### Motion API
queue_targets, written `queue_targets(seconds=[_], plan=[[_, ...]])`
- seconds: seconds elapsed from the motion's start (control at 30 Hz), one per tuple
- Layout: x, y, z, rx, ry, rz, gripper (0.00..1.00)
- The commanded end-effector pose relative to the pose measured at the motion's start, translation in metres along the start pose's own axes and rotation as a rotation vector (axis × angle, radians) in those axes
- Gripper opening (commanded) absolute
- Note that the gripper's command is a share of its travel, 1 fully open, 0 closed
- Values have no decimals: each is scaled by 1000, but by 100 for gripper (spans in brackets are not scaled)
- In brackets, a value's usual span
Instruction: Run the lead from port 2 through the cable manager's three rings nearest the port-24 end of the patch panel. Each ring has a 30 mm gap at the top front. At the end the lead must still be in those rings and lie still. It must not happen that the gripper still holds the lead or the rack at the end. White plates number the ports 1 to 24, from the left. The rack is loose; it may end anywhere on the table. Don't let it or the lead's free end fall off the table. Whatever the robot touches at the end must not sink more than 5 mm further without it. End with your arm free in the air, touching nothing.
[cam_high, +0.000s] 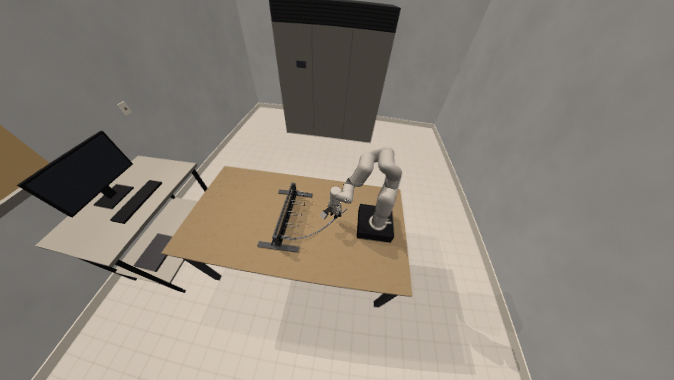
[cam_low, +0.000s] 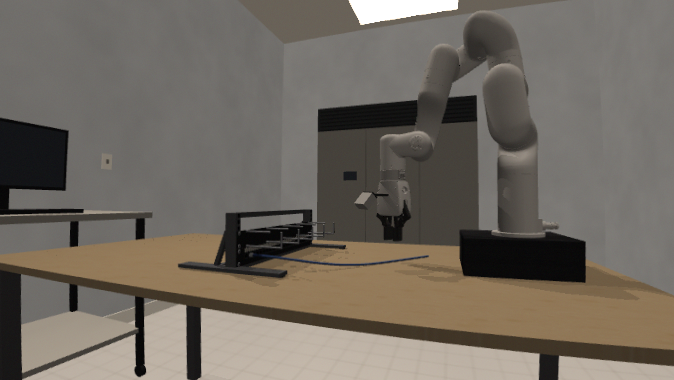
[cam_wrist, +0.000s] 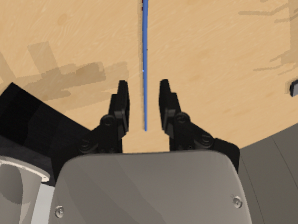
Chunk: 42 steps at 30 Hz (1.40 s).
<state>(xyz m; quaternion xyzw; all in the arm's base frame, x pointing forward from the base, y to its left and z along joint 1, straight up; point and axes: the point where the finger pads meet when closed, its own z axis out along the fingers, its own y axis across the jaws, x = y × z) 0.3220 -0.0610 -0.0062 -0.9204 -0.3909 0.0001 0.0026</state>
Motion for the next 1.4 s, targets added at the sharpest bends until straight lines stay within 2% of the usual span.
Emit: queue_targets(seconds=[0.0,0.3,0.53,1.37], plan=[[1,2,19,-6,-4,1,33],[0,3,44,-6,-4,1,33],[0,3,51,-6,-4,1,33],[1,3,54,-6,-4,1,33]])
